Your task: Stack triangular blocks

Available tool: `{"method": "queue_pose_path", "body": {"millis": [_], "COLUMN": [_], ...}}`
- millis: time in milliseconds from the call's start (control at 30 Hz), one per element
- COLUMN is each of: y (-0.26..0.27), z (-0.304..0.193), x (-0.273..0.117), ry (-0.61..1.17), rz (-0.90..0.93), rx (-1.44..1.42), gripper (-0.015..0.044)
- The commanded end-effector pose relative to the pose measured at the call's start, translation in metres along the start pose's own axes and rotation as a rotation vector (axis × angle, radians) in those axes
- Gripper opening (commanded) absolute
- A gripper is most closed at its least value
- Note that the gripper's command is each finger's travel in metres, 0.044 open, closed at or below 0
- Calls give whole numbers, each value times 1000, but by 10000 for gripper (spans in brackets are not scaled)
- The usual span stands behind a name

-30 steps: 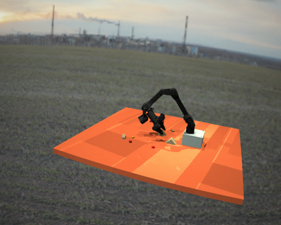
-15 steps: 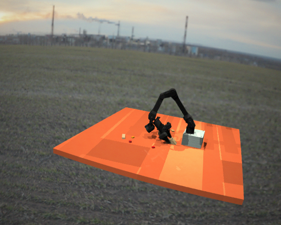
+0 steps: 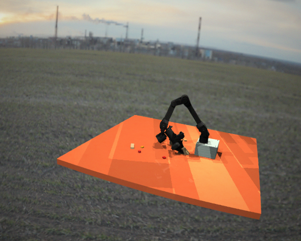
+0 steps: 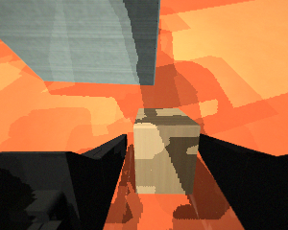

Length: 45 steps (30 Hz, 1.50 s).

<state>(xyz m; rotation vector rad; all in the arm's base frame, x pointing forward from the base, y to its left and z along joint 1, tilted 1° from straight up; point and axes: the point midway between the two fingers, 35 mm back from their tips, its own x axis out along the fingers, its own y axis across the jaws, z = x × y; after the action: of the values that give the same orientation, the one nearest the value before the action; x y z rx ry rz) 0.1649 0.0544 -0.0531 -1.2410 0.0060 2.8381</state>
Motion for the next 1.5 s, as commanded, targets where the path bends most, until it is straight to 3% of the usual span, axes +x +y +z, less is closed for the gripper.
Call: {"method": "queue_pose_path", "body": {"millis": [0, 267, 500, 1100, 1467], "y": [0, 0, 0, 0, 0], "z": [0, 0, 6, 68, 70], "x": [0, 0, -9, -69, -68], "ry": [1, 1, 1, -1, 18], "rz": [1, 1, 1, 1, 5], "rx": [0, 0, 0, 0, 151], "gripper": [230, 177, 0, 0, 0]}}
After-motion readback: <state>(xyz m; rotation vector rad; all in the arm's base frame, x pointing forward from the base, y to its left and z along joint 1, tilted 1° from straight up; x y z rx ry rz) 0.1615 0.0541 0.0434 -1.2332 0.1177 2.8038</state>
